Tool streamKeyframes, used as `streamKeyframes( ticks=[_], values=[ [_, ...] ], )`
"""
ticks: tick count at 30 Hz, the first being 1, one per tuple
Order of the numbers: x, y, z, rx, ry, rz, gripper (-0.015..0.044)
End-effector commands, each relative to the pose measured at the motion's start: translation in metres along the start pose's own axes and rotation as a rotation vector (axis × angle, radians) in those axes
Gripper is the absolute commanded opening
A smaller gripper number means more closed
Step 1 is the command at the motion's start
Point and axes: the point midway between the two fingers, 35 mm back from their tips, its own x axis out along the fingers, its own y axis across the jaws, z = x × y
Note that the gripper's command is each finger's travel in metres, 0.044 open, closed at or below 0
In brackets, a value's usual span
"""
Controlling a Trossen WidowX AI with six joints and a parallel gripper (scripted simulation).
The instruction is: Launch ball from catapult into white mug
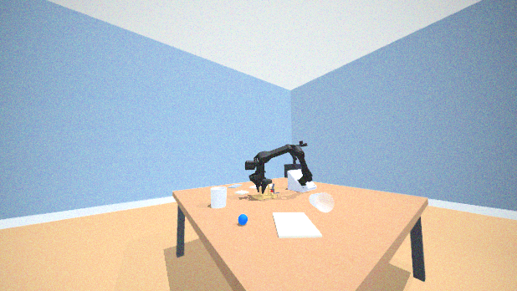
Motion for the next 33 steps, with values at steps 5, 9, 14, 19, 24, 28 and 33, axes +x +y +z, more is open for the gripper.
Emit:
streamKeyframes(
  ticks=[5,9,14,19,24,28,33],
  values=[
    [-0.001,0.0,0.001,-0.002,-0.002,-0.001,0.0079],
    [-0.001,0.0,0.001,-0.002,-0.002,-0.001,0.0184],
    [-0.001,0.0,0.001,-0.002,-0.002,-0.001,0.0315],
    [-0.032,-0.002,0.004,-0.001,-0.003,-0.004,0.044],
    [-0.093,-0.002,0.001,0.002,-0.003,-0.004,0.044],
    [-0.086,-0.003,0.002,0.011,-0.011,-0.001,0.044],
    [-0.106,-0.004,0.001,0.03,-0.043,-0.011,0.044]
  ],
)
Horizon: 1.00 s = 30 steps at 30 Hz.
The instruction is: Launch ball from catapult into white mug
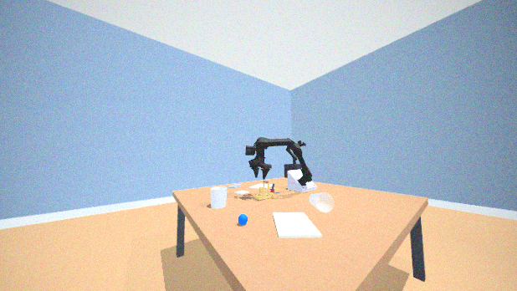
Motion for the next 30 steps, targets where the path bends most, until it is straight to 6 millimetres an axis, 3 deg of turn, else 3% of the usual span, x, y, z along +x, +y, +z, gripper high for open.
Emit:
streamKeyframes(
  ticks=[1,3,5,6,11,18,26,30],
  values=[
    [-0.026,-0.002,-0.002,0.035,-0.039,-0.012,0.044],
    [-0.044,-0.002,-0.003,0.053,-0.068,-0.022,0.044],
    [-0.047,-0.002,-0.004,0.055,-0.071,-0.023,0.044],
    [-0.029,-0.005,-0.005,0.047,-0.04,-0.008,0.0414],
    [-0.013,-0.036,-0.033,0.029,-0.026,-0.014,0.03],
    [0.018,-0.073,-0.093,-0.002,0.001,-0.013,0.03],
    [0.06,-0.091,-0.174,-0.04,0.031,0.003,0.03],
    [0.064,-0.094,-0.181,-0.043,0.033,0.005,0.03]
  ],
)
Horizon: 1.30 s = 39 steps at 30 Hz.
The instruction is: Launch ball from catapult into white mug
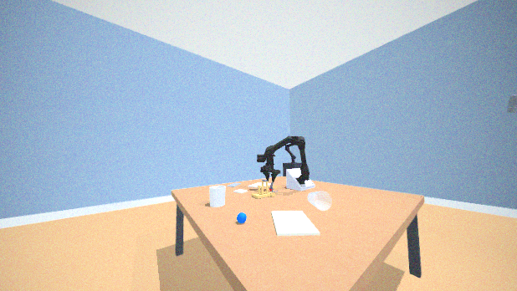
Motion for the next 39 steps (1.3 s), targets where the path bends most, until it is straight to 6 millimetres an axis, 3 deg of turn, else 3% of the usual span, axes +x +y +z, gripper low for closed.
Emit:
streamKeyframes(
  ticks=[1,37,39],
  values=[
    [0.006,0.0,-0.007,-0.019,0.005,-0.002,0.03],
    [0.06,0.003,-0.008,-0.019,0.004,0.001,0.03],
    [0.06,0.003,-0.008,-0.019,0.004,0.001,0.0247]
  ],
)
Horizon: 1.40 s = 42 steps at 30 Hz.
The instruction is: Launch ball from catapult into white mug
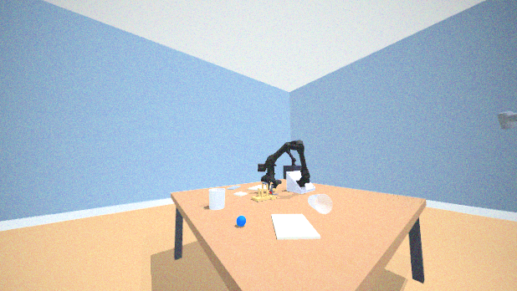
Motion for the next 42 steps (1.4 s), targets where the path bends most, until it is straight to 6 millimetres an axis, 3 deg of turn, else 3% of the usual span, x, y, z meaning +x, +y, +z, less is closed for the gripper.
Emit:
streamKeyframes(
  ticks=[1,3,12,16,34,42],
  values=[
    [0.004,0.002,-0.003,0.01,0.005,0.009,0.0221],
    [0.004,0.002,-0.003,0.01,0.005,0.009,0.0169],
    [0.004,0.002,-0.003,0.01,0.005,0.009,0.0109],
    [-0.005,0.001,-0.001,0.01,0.005,0.008,0.0004],
    [-0.119,0.002,0.0,0.011,0.006,0.005,0.0],
    [-0.117,0.013,0.009,-0.006,0.058,0.005,0.0]
  ],
)
